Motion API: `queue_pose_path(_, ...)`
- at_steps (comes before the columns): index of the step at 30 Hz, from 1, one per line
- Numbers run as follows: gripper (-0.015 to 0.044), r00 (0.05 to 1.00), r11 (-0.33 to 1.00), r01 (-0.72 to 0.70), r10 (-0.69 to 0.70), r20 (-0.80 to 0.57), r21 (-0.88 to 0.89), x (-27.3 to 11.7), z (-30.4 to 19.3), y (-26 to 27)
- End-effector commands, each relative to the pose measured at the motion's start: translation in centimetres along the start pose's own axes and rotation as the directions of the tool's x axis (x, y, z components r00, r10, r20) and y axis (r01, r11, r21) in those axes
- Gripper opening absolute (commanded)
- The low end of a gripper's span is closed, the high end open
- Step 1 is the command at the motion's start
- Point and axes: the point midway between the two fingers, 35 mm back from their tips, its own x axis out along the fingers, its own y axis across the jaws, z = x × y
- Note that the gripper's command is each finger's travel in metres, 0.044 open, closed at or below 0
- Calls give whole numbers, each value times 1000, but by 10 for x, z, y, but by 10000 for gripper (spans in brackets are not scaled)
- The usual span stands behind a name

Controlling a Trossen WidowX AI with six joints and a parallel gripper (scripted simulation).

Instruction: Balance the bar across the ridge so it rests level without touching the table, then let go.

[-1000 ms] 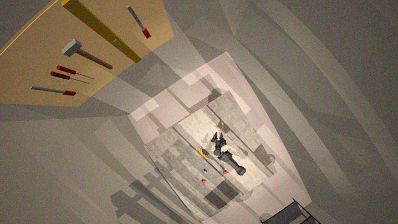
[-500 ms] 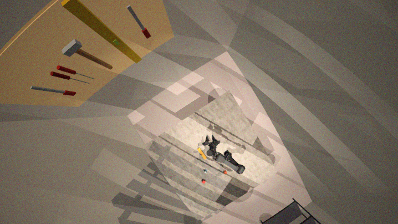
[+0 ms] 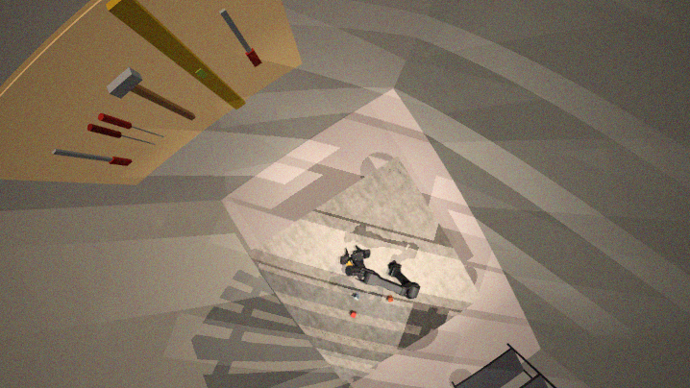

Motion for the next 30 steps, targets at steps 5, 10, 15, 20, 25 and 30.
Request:
queue_pose_path(5,315,973,986,-5,-32,-227,-164,-6,-61,14)
queue_pose_path(10,315,928,964,-14,-87,-364,-266,-16,-101,16)
queue_pose_path(15,315,862,932,-26,-162,-480,-362,-31,-138,14)
queue_pose_path(20,315,781,892,-39,-254,-571,-450,-50,-173,7)
queue_pose_path(25,315,735,869,-45,-305,-605,-492,-60,-188,3)
queue_pose_path(30,315,735,869,-45,-305,-605,-492,-51,-196,0)
